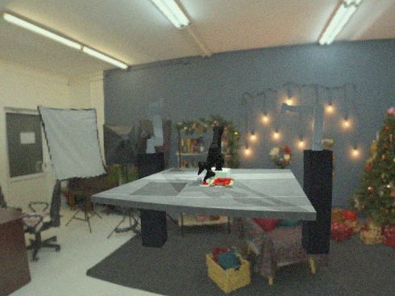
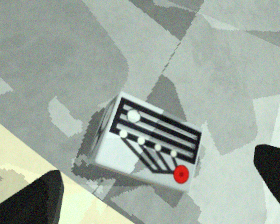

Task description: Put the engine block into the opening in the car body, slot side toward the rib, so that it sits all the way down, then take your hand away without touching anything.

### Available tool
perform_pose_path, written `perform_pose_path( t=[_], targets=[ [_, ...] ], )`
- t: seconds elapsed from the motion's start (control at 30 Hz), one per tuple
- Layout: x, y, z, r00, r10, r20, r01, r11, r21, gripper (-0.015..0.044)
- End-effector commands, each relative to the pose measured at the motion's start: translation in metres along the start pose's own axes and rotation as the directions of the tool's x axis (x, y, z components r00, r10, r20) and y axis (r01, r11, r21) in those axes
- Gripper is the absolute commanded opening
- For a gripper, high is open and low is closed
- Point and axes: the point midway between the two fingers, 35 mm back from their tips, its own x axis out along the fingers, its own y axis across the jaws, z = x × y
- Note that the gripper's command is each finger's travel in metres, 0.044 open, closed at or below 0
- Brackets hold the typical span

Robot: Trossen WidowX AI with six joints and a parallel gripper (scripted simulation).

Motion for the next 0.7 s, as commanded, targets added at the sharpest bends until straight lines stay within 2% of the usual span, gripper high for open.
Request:
perform_pose_path(
  t=[0.0, 0.33, 0.67],
  targets=[
    [0.000, 0.000, 0.002, 0.999, 0.023, -0.048, -0.027, 0.995, -0.095, 0.0440],
    [0.000, -0.004, 0.007, 0.977, 0.096, -0.190, -0.161, 0.917, -0.365, 0.0440],
    [-0.005, -0.009, 0.014, 0.930, 0.191, -0.315, -0.346, 0.745, -0.571, 0.0440]
  ],
)
